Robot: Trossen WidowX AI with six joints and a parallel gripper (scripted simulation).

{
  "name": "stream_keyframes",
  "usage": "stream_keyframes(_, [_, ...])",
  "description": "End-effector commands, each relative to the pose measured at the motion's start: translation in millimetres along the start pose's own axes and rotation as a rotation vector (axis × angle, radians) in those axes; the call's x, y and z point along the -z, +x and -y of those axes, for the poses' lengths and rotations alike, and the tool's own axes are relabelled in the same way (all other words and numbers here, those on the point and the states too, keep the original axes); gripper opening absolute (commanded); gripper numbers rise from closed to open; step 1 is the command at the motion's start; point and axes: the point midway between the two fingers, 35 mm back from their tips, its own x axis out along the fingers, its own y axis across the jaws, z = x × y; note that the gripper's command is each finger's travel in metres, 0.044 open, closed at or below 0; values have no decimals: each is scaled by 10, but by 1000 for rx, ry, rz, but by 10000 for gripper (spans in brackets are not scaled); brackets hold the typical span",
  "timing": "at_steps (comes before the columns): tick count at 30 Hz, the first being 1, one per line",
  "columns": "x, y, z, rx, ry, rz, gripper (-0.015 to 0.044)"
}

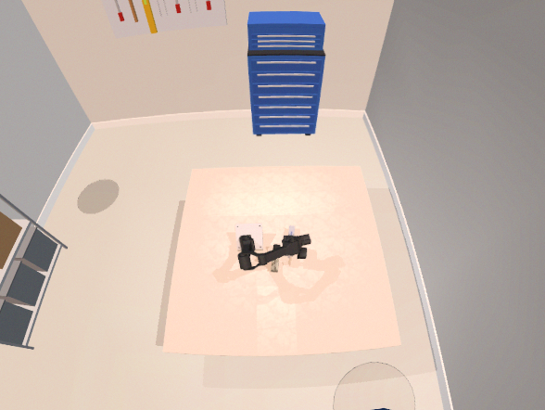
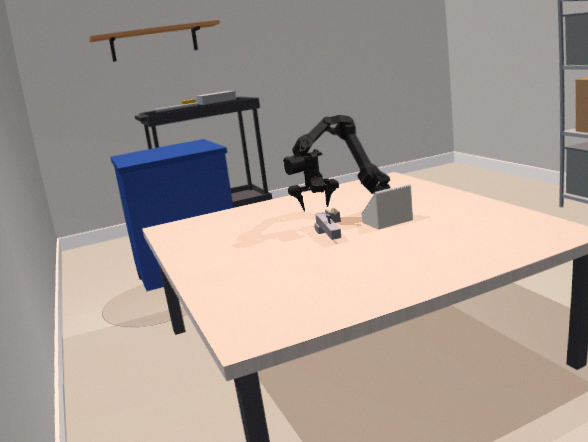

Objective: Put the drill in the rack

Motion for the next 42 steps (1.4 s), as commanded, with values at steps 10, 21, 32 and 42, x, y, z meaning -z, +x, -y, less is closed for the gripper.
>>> stream_keyframes(10, [-24, 97, -7, -1, -9, -5, 440])
stream_keyframes(21, [-72, 271, -2, -1, -8, -5, 440])
stream_keyframes(32, [-114, 447, -9, 0, -8, -6, 440])
stream_keyframes(42, [-126, 502, 8, 3, 1, -1, 387])
